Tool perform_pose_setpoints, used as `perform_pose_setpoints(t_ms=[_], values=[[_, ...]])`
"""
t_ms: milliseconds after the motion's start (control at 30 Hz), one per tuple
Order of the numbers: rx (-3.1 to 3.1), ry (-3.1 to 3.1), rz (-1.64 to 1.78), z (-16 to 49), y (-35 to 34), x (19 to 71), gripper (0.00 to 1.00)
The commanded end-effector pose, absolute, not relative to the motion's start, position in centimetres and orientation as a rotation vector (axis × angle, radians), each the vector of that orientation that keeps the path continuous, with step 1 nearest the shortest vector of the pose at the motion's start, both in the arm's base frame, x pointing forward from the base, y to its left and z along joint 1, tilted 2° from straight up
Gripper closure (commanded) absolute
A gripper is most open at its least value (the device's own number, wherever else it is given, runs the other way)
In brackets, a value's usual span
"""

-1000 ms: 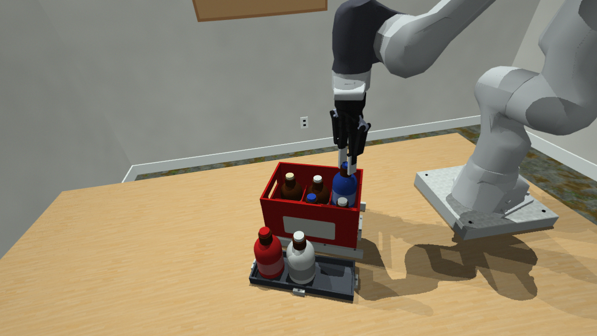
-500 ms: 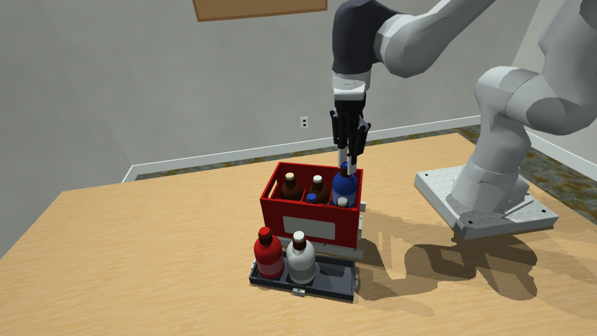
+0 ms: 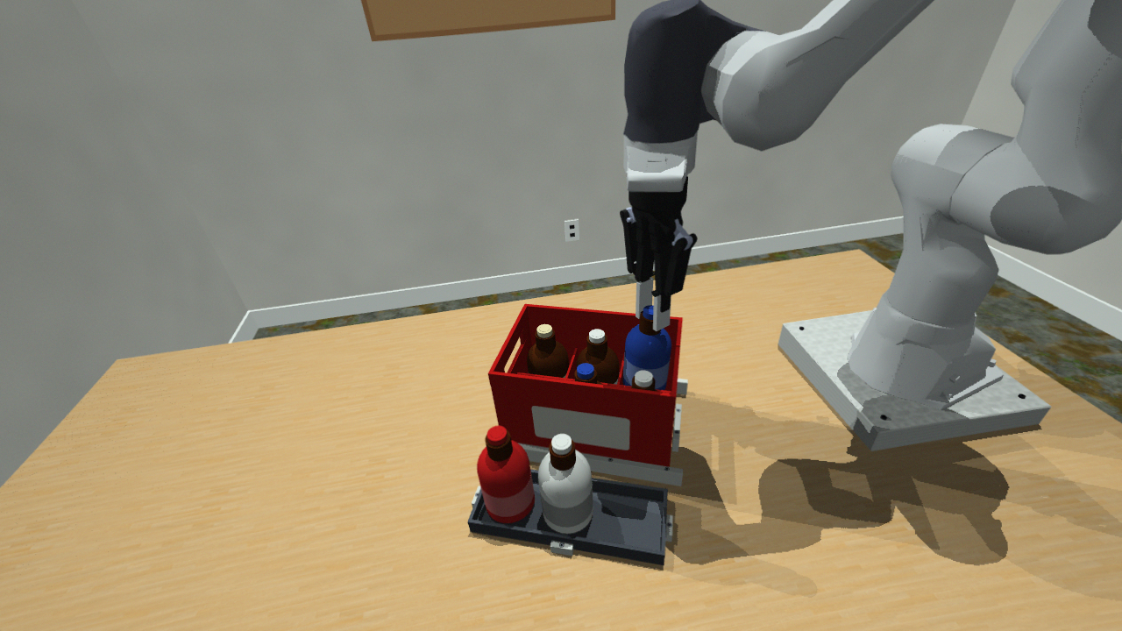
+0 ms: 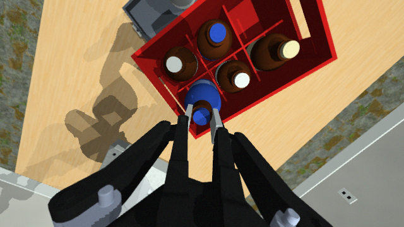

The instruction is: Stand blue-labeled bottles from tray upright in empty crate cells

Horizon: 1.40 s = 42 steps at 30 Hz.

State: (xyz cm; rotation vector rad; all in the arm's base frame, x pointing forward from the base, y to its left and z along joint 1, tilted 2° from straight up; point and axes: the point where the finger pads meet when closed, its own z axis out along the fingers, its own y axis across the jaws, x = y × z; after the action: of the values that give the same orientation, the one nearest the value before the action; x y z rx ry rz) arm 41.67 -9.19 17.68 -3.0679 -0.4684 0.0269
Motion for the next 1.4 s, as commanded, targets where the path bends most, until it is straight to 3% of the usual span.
perform_pose_setpoints(t_ms=[0, 1367], values=[[-3.069, -0.471, 0.006, 17.7, -9.2, 42.1, 1.00], [-3.069, -0.471, 0.006, 14.4, -9.0, 42.1, 1.00]])
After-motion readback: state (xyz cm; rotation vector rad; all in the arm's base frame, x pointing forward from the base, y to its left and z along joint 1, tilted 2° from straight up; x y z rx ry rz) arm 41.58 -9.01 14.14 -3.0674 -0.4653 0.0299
